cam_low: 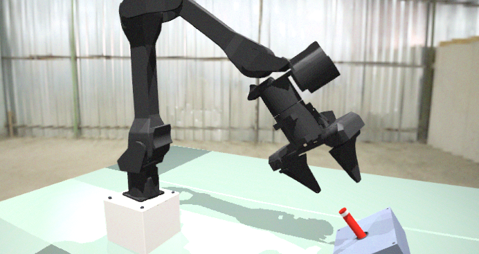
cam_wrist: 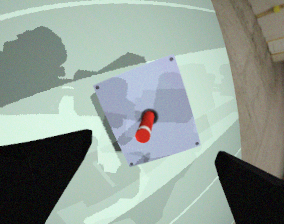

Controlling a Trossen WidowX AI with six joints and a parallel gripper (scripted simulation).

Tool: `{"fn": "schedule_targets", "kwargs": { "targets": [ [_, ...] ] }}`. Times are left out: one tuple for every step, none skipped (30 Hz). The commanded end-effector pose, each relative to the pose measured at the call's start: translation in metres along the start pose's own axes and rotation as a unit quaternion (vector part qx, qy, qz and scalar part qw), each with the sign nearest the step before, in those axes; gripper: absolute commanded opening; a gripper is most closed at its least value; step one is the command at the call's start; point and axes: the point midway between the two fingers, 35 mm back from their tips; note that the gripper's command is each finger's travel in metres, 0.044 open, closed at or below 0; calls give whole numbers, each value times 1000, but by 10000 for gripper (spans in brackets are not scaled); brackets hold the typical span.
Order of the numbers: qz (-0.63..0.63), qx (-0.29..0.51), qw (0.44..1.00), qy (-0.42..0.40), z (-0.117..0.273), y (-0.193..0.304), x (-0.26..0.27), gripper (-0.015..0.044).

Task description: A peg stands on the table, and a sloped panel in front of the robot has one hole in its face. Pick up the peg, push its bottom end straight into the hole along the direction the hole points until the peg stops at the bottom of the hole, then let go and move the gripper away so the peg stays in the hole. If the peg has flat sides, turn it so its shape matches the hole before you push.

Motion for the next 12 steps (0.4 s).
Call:
{"fn": "schedule_targets", "kwargs": {
  "targets": [
    [-3,0,1000,3,8,0,-1,440],
    [-3,0,1000,3,9,0,-1,440],
    [-3,1,1000,3,11,0,-1,440],
    [-3,1,1000,3,12,0,0,440],
    [-3,1,1000,3,13,0,0,440],
    [-3,1,1000,3,14,0,0,440],
    [-3,1,1000,3,14,0,0,440],
    [-3,1,1000,3,15,0,0,440],
    [-3,1,1000,3,16,0,0,440],
    [-3,1,1000,3,18,0,0,440],
    [-3,1,1000,3,19,0,0,440],
    [-3,1,1000,3,20,0,0,440]
  ]
}}
Point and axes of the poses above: the point midway between the two fingers, 35 mm back from their tips, its own z axis back along the fingers, its own x axis across the jaws, y = z × x, and after that the axes turned 5 degrees about -z, right-handed
